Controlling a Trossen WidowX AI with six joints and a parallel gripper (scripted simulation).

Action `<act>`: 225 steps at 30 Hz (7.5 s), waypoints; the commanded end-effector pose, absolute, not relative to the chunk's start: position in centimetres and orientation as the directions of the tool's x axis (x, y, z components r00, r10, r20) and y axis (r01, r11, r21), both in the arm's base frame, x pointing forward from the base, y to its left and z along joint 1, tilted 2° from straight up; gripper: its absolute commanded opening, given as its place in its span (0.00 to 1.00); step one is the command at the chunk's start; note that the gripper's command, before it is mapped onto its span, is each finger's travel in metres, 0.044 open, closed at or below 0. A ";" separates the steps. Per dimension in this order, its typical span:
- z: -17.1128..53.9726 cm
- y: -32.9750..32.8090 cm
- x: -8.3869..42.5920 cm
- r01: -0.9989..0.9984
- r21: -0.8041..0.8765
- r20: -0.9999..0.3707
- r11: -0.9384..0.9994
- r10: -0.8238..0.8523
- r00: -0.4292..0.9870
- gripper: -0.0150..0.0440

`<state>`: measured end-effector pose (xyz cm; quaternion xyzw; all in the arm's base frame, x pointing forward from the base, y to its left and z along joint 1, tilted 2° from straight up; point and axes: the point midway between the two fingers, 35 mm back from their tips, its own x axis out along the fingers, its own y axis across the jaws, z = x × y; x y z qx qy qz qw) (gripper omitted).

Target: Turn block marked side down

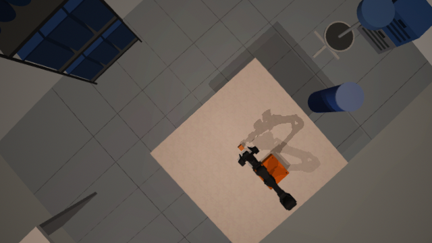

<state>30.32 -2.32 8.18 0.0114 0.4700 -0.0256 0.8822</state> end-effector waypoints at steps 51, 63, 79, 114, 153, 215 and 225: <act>3.6 -2.7 34.0 0.056 -0.009 -0.998 0.998 -0.013 0.059 1.00; 2.5 -2.7 34.0 0.056 -0.009 -0.998 0.998 -0.013 0.058 0.82; 2.5 -2.7 34.0 0.056 -0.009 -0.998 0.998 -0.013 0.058 0.48; 4.6 -2.7 34.0 0.057 -0.008 -0.942 0.998 -0.027 0.335 0.25; 1.3 -2.8 34.9 0.057 -0.008 -0.659 0.998 -0.048 0.750 0.25; 1.6 -2.6 33.2 0.056 -0.010 -0.438 0.998 -0.055 0.897 1.00; 1.6 -2.6 33.2 0.056 -0.010 -0.438 0.998 -0.055 0.897 1.00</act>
